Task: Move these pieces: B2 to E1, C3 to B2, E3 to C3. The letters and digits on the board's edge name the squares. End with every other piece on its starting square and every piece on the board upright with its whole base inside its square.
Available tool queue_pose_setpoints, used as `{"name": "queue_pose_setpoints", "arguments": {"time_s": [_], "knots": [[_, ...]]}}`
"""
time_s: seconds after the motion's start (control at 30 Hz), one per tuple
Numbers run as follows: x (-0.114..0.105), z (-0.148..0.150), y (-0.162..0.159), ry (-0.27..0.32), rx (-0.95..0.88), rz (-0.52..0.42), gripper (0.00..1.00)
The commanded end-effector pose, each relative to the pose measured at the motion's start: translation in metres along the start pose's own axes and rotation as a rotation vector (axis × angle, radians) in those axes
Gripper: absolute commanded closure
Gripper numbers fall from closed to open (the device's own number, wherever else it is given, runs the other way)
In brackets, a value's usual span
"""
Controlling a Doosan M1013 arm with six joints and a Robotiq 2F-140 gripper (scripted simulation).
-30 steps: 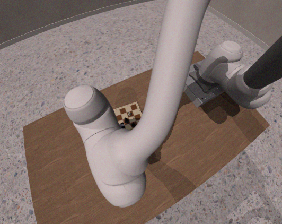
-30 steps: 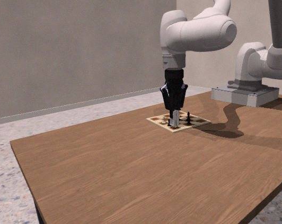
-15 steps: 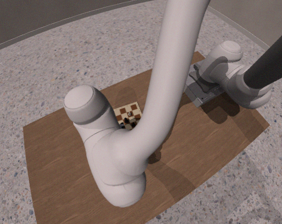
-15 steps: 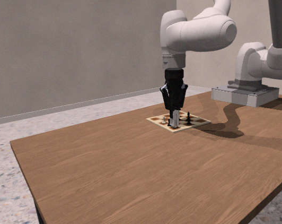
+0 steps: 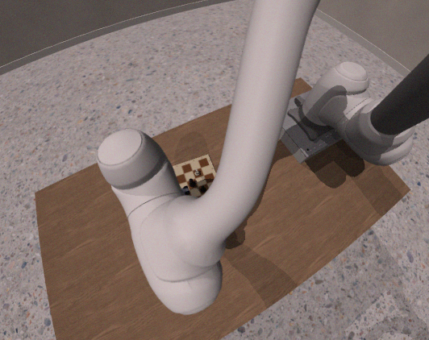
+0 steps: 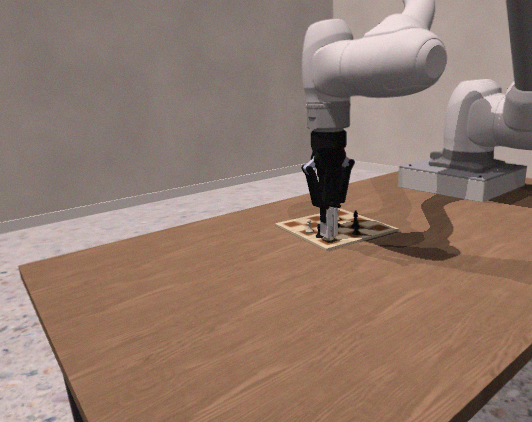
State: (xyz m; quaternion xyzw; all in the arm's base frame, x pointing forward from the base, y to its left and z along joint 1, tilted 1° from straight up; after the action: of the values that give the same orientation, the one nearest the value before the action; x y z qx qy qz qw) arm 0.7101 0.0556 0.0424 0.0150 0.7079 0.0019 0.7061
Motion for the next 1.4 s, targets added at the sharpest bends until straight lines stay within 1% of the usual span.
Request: {"name": "queue_pose_setpoints", "arguments": {"time_s": [0.0,1.37], "knots": [[-0.0001,0.0000,0.0000,0.000,0.000,0.000,1.00],[0.0036,0.0000,0.0000,0.000,0.000,0.000,1.00]]}}
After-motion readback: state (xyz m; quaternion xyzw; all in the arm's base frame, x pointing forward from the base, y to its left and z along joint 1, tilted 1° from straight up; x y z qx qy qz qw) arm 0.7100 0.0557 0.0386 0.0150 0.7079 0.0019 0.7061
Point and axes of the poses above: the point where the finger pads meet when closed, its own x axis out along the fingers, its own z axis across the jaws, y = z × x, the point moved 6 cm from there along -x, back along the fingers, and after that the axes turned 7 degrees about -x, right-handed, at the moved point
